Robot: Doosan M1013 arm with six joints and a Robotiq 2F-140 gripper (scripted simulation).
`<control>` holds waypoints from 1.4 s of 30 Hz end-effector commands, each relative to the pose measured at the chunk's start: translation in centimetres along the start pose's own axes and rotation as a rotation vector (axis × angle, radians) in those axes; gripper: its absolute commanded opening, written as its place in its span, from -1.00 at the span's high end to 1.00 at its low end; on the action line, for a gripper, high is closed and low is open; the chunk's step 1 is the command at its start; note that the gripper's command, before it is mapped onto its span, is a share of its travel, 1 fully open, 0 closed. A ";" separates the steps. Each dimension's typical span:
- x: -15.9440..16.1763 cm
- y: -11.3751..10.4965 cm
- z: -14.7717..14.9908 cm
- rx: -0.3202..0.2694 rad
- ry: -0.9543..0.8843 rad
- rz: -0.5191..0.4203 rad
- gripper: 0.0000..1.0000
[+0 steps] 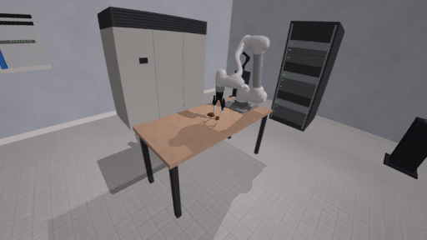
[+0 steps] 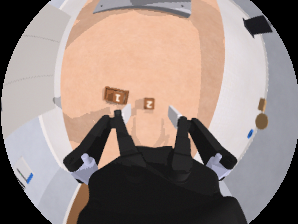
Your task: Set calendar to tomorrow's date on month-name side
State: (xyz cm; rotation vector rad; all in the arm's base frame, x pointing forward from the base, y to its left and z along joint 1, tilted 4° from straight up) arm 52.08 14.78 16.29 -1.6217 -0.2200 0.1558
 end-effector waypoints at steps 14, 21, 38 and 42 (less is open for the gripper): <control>0.0 0.0 0.0 0.000 0.000 -0.003 -1.00; 0.0 0.0 0.0 0.000 -0.073 -0.003 -1.00; 0.0 -0.2 0.0 -0.001 -0.605 -0.002 -1.00; 0.0 -0.3 0.0 -0.001 -0.675 -0.002 -1.00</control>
Point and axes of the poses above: the point where the finger pads meet when closed, its own y axis out along the fingers, its own z axis across the jaws, x = y × z, the point moved 6 cm from there along -y, back along the fingers, and after that the axes turned 1 degree about y, right-handed, at the moved point
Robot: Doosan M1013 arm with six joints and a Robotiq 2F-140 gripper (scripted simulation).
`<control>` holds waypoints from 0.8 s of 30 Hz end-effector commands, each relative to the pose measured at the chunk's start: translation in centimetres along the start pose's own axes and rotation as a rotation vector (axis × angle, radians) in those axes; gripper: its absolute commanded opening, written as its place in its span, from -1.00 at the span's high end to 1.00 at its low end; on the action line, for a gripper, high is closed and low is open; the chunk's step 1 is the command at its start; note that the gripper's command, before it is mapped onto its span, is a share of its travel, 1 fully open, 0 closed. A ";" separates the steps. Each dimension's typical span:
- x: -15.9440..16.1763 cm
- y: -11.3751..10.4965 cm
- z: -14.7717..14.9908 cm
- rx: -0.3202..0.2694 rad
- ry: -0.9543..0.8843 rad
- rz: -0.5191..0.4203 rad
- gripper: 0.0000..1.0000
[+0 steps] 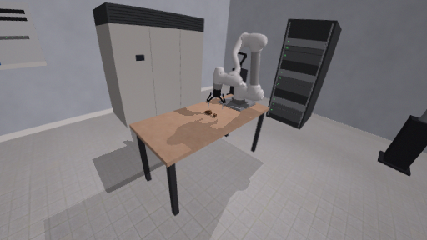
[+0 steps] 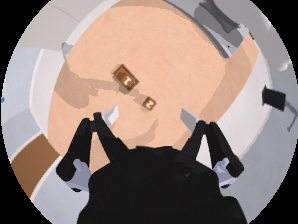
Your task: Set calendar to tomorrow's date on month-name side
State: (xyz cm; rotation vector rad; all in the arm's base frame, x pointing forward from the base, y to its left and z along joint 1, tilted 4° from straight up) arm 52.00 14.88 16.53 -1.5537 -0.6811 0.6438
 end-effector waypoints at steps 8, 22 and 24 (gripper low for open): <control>0.0 -0.1 -0.1 0.011 -0.357 -0.009 -1.00; 0.0 -0.3 -0.1 0.009 -0.818 -0.011 -1.00; 0.0 -0.3 -0.1 0.009 -0.864 -0.011 -1.00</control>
Point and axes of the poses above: the point where the finger pads meet when closed, its own y axis out along the fingers, its own z axis across the jaws, x = y × z, the point moved 6 cm from there along -y, back along the fingers, and after that the axes turned 1 degree about y, right-handed, at the moved point
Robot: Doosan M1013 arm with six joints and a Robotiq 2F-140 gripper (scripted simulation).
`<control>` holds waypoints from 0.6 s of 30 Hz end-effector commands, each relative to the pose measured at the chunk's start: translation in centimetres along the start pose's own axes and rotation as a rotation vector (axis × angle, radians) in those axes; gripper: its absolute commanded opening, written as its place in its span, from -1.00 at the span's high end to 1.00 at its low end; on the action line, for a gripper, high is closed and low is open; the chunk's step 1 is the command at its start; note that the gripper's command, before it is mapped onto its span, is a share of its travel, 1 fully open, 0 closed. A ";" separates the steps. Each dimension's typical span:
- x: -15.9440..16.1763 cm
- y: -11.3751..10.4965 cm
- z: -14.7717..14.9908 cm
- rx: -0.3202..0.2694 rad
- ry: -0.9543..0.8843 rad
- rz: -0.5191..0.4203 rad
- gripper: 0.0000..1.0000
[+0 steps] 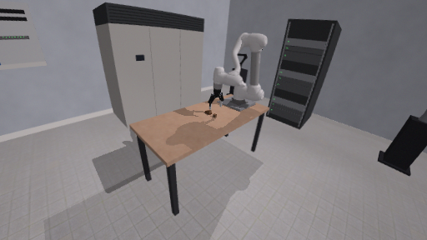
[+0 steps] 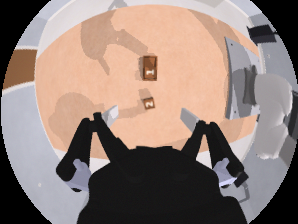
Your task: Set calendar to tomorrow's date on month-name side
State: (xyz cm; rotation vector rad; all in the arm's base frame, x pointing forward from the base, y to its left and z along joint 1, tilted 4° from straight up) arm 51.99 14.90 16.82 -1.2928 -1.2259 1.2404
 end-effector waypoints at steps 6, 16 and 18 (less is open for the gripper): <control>-0.1 -0.1 0.0 0.003 -0.331 -0.013 -1.00; -0.1 -0.3 0.0 0.001 -0.641 -0.014 -1.00; -0.1 -0.3 0.0 0.000 -0.715 -0.014 -1.00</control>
Point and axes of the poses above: the point where the finger pads meet when closed, its own y axis out along the fingers, its own z axis across the jaws, x = y × z, the point moved 6 cm from there along -y, back along the fingers, and after that the axes turned 1 degree about y, right-handed, at the moved point
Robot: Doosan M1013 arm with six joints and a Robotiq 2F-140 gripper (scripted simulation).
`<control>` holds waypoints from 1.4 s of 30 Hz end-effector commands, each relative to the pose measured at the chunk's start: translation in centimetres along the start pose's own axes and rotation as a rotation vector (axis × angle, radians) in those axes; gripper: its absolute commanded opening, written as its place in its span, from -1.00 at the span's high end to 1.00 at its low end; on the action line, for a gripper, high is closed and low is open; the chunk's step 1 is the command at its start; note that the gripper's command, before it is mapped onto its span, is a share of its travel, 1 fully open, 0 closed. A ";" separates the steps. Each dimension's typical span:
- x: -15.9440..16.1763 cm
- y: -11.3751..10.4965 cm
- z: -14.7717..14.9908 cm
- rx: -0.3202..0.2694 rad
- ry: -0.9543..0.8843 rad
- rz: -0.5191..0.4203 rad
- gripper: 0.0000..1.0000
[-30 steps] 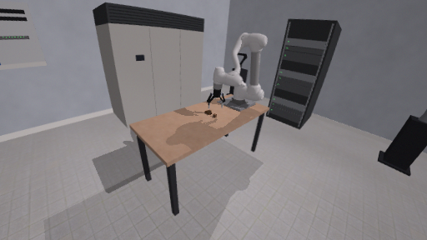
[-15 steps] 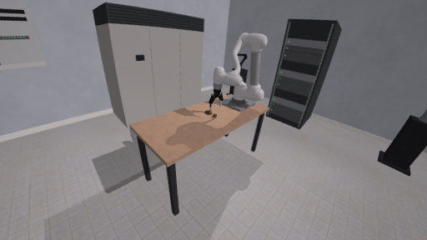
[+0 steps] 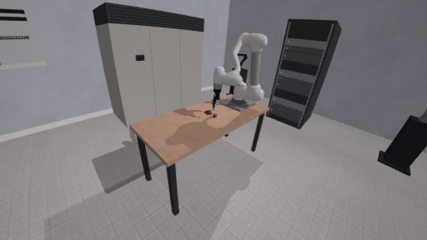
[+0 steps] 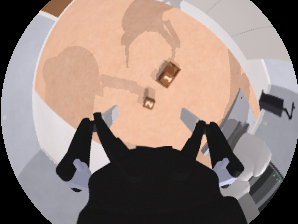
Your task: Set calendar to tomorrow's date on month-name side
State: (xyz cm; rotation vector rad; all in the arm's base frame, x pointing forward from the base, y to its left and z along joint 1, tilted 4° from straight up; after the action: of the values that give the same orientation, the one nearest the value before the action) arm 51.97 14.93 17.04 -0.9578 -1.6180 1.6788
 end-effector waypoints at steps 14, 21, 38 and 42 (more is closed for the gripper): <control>-0.1 -0.2 0.0 -0.007 -0.581 -0.012 -1.00; -0.1 -0.3 0.0 -0.008 -0.816 -0.012 -1.00; -0.1 -0.5 0.0 -0.011 -1.216 -0.010 -1.00; -0.1 -0.5 0.0 -0.011 -1.221 -0.010 -1.00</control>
State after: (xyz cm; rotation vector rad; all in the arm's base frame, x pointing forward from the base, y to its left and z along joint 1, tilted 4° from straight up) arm 51.97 14.92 17.51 0.2190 -2.2794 2.4244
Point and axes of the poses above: the point where the finger pads meet when closed, its own y axis out along the fingers, its own z axis across the jaws, x = y × z, the point moved 6 cm from there along -y, back along the fingers, and after that the axes turned 1 degree about y, right-handed, at the moved point
